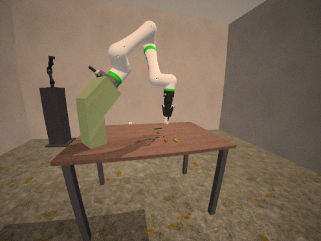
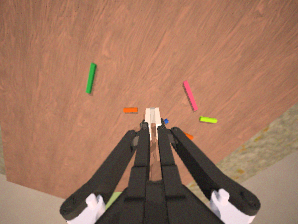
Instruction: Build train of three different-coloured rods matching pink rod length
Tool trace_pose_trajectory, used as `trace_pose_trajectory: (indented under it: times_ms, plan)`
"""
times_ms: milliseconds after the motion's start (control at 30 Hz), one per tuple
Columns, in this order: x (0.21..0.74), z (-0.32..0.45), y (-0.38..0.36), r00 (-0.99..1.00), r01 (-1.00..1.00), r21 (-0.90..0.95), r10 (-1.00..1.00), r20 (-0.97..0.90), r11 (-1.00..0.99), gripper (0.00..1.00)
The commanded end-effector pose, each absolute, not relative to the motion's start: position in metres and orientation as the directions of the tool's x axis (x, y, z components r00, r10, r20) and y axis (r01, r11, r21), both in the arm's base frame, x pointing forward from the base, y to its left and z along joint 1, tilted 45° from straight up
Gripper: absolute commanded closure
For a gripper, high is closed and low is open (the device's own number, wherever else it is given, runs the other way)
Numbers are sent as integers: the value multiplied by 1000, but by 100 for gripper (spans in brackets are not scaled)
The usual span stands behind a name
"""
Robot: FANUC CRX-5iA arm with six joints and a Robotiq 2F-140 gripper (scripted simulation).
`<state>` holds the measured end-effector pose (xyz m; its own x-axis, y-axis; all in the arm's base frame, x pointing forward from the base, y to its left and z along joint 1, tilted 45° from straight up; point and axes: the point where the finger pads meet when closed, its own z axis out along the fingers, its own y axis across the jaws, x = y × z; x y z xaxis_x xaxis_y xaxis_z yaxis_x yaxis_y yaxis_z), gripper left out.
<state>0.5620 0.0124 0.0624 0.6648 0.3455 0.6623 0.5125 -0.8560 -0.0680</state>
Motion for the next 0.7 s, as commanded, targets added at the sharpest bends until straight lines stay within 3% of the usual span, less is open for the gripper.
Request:
trace_pose_trajectory:
  times_ms: [0, 367, 667]
  plan:
    - [554, 50, -3, 546, 604, 47, 456, 703, -796, 97]
    - [538, 29, -28, 380, 711, 226, 635, 673, -666, 97]
    - [536, 26, -31, 355, 722, 250, 656, 666, -645, 97]
